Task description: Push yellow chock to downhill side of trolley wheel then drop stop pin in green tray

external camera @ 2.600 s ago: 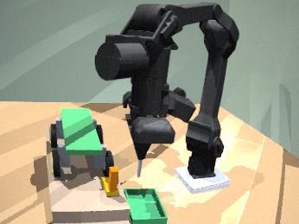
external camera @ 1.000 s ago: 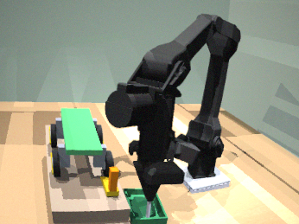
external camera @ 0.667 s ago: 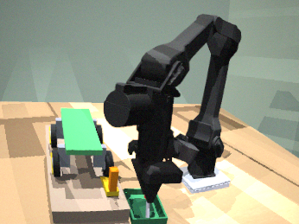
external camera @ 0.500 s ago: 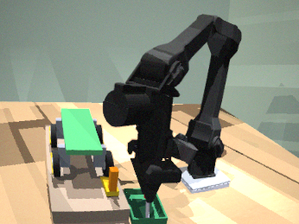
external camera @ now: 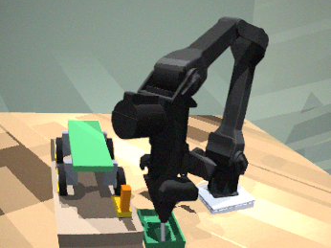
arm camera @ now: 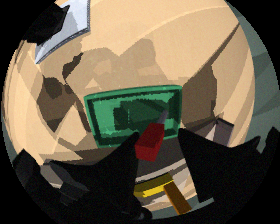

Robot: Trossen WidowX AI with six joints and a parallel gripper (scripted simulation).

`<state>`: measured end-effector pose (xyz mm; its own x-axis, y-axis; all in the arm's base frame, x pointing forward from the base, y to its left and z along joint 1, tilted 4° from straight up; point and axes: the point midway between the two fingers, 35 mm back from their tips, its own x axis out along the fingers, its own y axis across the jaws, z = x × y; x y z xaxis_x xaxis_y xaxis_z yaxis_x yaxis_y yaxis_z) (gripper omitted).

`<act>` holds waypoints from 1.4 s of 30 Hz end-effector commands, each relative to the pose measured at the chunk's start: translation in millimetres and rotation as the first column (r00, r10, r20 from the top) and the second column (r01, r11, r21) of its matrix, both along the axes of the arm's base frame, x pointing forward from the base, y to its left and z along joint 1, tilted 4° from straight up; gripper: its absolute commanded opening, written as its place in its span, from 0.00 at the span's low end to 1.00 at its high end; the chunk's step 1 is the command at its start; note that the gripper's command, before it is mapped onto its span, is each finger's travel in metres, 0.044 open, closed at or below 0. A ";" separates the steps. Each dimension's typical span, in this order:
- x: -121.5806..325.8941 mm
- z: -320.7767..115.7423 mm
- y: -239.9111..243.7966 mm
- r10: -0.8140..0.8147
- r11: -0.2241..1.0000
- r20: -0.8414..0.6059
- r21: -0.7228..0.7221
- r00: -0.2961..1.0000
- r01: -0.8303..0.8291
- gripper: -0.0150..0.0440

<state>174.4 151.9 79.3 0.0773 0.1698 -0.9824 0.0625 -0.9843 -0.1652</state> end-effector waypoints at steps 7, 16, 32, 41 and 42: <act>0.0 -3.3 -5.4 0.003 1.000 -0.003 0.003 1.000 -0.003 0.58; 0.9 -5.5 -9.6 0.003 1.000 -0.003 0.002 1.000 -0.003 0.58; 2.2 -9.7 -16.5 0.003 1.000 -0.003 0.002 1.000 -0.003 0.58; 2.9 -12.3 -20.0 0.003 1.000 -0.003 0.001 1.000 -0.003 0.58; 2.9 -12.6 -20.4 0.003 1.000 -0.003 0.001 1.000 -0.003 0.58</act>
<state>178.2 132.9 69.0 0.0780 0.1680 -0.9827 0.0624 -0.9846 -0.1634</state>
